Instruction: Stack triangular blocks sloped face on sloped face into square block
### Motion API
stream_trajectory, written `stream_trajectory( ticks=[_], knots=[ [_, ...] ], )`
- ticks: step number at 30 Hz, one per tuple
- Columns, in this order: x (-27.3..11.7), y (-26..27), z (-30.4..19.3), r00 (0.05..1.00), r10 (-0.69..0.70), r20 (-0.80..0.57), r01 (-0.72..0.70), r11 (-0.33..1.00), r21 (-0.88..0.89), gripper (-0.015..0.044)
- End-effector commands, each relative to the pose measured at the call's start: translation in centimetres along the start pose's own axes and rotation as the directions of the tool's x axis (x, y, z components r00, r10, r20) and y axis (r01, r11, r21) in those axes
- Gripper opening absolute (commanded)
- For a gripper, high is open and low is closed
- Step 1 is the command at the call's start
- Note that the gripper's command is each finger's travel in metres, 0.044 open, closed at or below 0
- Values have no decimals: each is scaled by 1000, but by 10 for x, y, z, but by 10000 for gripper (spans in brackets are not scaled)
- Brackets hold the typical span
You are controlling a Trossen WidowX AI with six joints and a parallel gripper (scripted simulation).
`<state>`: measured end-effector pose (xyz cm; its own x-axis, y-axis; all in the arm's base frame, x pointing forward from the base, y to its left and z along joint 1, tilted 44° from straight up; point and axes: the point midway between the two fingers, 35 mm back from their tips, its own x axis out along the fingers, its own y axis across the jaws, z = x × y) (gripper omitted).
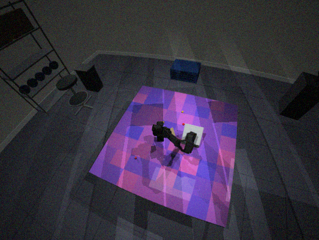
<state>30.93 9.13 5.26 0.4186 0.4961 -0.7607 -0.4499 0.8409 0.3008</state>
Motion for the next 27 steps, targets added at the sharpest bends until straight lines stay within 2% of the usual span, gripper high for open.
stream_trajectory(
  ticks=[1, 14, 27],
  knots=[
    [2, -2, 1, 999, 22, -37, -27, 991, -128, 0],
    [4, -4, 2, 987, 86, -133, -138, 874, -466, 0],
    [4, -6, 4, 964, 157, -216, -266, 635, -725, 0]
  ],
)
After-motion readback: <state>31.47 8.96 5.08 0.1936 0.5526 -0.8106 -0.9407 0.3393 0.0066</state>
